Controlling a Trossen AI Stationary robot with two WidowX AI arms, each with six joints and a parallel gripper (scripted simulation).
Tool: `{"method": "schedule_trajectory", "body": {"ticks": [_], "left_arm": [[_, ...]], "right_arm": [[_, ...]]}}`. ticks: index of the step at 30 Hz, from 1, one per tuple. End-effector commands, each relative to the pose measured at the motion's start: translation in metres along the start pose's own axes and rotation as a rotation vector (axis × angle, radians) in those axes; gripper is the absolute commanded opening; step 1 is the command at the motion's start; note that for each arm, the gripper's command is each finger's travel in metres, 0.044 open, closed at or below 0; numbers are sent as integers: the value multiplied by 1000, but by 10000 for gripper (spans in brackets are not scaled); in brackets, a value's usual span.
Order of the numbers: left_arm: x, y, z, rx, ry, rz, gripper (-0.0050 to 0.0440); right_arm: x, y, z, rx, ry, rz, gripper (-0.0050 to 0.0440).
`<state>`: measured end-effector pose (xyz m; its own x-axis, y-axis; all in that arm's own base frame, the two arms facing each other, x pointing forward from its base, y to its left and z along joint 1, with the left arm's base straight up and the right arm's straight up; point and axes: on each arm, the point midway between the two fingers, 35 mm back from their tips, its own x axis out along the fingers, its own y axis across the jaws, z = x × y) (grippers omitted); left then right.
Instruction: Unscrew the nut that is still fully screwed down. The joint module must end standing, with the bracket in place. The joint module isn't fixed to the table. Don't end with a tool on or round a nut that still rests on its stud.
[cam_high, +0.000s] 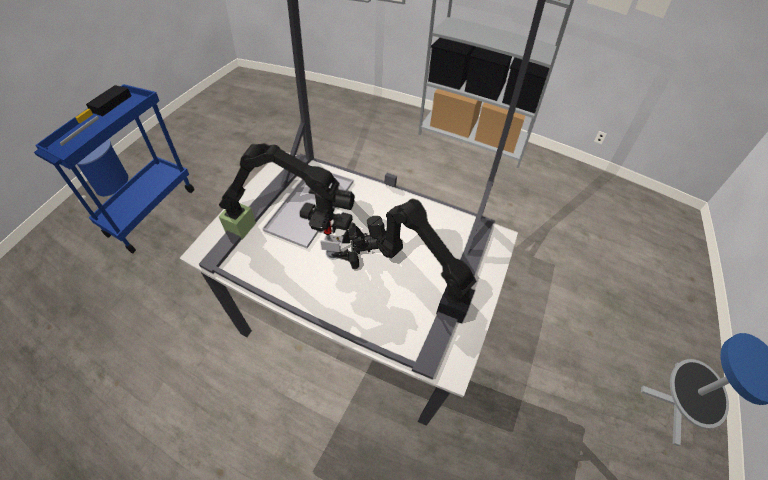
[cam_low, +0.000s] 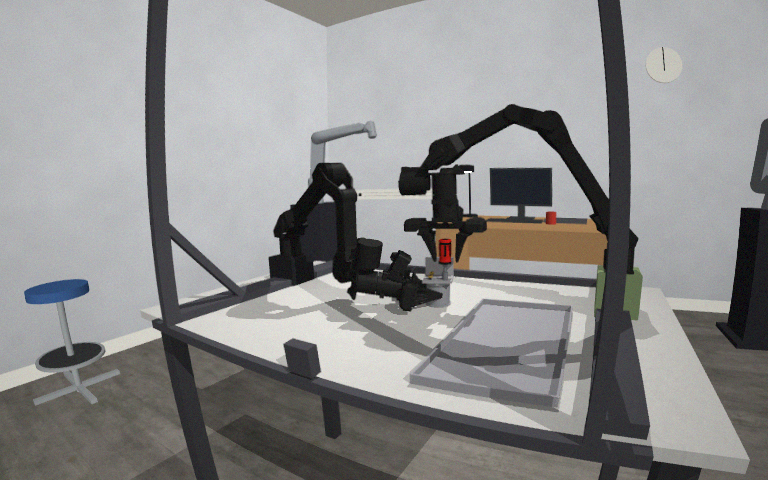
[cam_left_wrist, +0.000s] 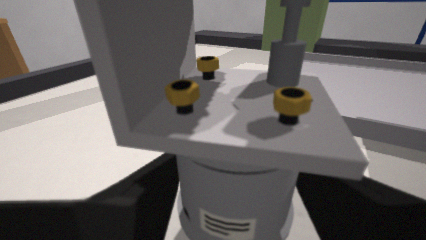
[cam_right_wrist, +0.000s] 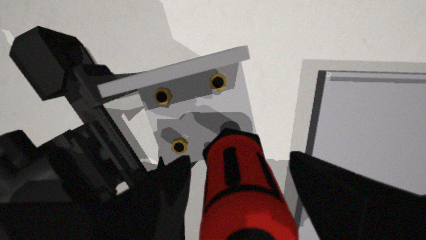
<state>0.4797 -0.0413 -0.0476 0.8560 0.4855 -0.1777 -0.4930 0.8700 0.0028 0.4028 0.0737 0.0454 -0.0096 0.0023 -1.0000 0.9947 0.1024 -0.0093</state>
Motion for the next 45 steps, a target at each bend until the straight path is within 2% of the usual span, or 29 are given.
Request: {"method": "schedule_trajectory", "body": {"ticks": [1, 5, 7, 20, 22, 34, 45], "left_arm": [[3, -4, 16, -27, -27, -3, 245], [3, -4, 16, -27, -27, -3, 245], [3, -4, 16, -27, -27, -3, 245], [3, -4, 16, -27, -27, -3, 245], [3, -4, 16, -27, -27, -3, 245], [3, -4, 16, -27, -27, -3, 245], [3, -4, 16, -27, -27, -3, 245]], "right_arm": [[-18, 4, 1, 195, 4, 50, 250], [-18, 4, 1, 278, 4, 53, 250], [-19, 4, 1, 412, 8, 56, 250], [-18, 5, 1, 956, 22, 52, 250], [-18, 5, 1, 956, 22, 52, 250], [-18, 5, 0, 1253, 29, 50, 250], [-15, 5, 1, 1251, 26, 40, 250]]}}
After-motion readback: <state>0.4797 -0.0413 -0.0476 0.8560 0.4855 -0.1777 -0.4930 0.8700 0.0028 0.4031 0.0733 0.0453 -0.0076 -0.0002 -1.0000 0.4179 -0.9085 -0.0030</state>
